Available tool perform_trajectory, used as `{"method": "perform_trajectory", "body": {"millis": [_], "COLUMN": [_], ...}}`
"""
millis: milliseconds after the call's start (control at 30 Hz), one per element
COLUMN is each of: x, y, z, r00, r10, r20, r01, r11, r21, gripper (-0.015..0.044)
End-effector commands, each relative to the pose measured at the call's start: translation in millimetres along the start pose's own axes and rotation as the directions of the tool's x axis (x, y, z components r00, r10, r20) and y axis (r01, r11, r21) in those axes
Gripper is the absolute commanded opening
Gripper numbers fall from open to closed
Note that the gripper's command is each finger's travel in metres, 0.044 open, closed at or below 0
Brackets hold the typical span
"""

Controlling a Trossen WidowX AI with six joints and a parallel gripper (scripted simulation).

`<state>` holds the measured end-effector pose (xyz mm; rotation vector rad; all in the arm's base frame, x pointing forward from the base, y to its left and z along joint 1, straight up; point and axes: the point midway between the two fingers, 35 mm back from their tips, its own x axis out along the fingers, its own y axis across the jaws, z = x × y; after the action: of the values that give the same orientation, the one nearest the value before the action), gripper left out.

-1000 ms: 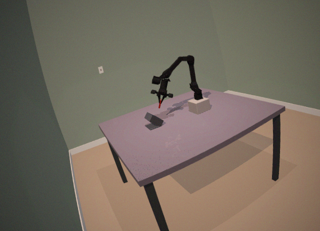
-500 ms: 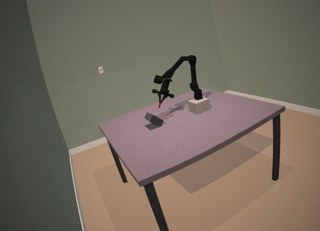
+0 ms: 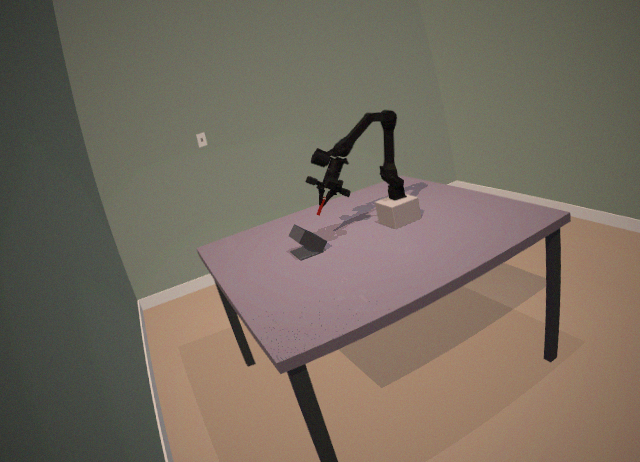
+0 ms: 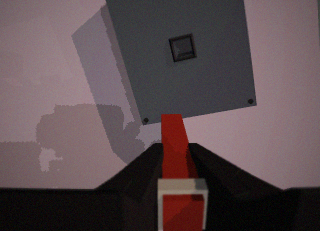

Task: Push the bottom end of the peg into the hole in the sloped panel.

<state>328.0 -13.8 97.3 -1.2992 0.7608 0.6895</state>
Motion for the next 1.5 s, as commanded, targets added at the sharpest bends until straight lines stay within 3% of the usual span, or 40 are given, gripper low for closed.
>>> {"method": "perform_trajectory", "body": {"millis": [0,433,1467], "x": [-0.6,-3.2,33.1], "y": [4.0,5.5,0.3], "z": [5.2,14.8,28.5], "r00": [1.000,0.997,0.990], "r10": [-0.016,-0.067,-0.118], "r20": [0.016,0.044,0.074], "r01": [0.017,0.071,0.130], "r11": [0.999,0.990,0.971], "r21": [-0.044,-0.124,-0.200], "gripper": [0.0000,0.0000,0.0000]}}
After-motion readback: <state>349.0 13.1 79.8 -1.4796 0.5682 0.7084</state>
